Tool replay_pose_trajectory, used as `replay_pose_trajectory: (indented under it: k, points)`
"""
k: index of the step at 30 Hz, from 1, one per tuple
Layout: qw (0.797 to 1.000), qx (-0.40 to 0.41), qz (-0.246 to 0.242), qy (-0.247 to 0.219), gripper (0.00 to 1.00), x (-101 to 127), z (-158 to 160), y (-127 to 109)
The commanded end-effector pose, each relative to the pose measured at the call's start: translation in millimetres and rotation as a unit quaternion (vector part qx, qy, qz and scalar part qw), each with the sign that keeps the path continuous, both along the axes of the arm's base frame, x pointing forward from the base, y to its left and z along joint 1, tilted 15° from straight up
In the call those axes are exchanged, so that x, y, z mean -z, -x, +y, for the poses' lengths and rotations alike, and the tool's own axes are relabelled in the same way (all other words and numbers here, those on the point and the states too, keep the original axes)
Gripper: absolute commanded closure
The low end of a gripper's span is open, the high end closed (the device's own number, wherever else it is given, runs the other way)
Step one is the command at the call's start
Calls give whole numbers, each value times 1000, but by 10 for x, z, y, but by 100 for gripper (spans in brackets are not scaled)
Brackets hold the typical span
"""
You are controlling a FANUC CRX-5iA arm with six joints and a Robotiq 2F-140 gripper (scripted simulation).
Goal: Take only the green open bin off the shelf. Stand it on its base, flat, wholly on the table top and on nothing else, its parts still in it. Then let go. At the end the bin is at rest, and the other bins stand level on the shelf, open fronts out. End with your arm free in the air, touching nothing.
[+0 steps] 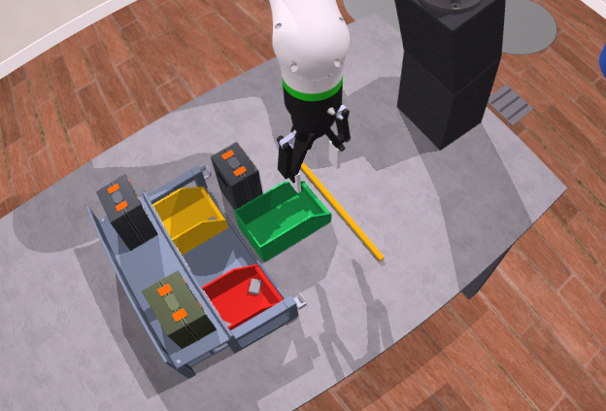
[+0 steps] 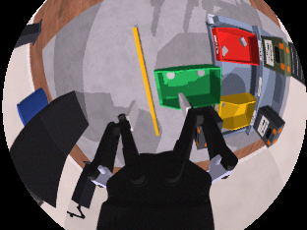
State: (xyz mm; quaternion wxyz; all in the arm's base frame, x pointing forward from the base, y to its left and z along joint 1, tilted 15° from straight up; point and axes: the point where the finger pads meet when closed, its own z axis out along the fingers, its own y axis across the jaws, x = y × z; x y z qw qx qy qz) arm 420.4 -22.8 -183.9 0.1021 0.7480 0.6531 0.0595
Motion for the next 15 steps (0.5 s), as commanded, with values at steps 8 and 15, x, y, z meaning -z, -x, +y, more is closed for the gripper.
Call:
replay_pose_trajectory:
  k: [8,15]
  points:
    - [1000,-5,-16,-19,43,2,-2,2]
    - [1000,-5,-16,-19,43,2,-2,2]
